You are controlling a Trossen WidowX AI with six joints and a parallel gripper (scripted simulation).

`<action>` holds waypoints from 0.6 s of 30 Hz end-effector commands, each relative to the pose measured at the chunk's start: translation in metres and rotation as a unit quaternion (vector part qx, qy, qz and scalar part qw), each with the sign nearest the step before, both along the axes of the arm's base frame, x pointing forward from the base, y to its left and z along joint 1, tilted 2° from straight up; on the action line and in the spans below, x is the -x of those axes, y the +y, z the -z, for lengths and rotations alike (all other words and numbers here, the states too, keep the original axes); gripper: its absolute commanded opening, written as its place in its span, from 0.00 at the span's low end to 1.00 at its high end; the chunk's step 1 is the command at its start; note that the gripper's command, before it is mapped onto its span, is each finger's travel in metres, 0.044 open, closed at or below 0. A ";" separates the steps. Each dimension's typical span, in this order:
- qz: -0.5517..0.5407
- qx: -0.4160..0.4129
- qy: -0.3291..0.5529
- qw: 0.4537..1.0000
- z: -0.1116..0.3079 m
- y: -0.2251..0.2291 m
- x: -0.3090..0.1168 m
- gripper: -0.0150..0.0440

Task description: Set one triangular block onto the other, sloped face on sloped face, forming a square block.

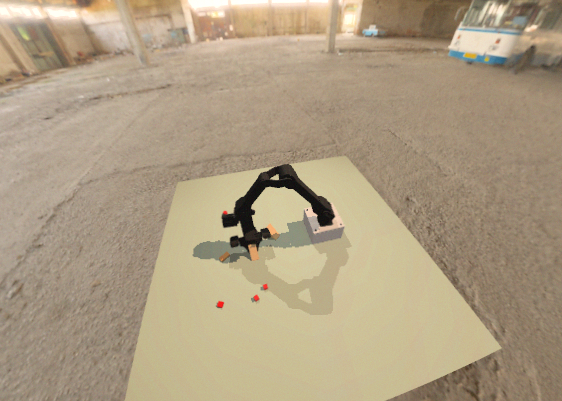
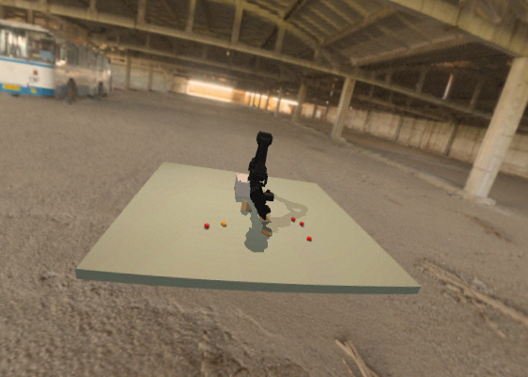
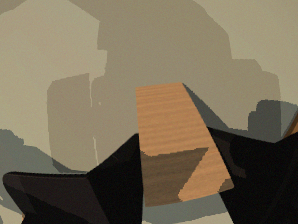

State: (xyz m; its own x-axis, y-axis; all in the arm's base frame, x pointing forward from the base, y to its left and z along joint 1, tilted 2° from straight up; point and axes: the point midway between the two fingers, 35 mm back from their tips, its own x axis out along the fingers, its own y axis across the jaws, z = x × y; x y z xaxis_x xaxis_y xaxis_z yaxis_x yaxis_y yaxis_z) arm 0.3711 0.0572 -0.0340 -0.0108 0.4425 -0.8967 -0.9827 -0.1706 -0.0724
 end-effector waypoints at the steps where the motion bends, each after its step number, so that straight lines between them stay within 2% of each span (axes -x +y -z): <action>1: 0.002 -0.002 0.004 1.000 0.002 0.001 0.001 0.45; 3: 0.002 -0.002 0.004 1.000 0.002 0.001 0.001 0.43; 7: 0.001 -0.002 0.004 1.000 0.002 0.001 0.001 0.25; 18: 0.001 0.006 0.000 1.000 -0.003 0.001 0.001 0.25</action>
State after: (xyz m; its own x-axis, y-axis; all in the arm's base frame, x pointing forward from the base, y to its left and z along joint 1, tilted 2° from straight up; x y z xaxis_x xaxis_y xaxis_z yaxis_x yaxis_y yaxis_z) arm 0.3705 0.0573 -0.0327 -0.0131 0.4425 -0.8967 -0.9828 -0.1708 -0.0700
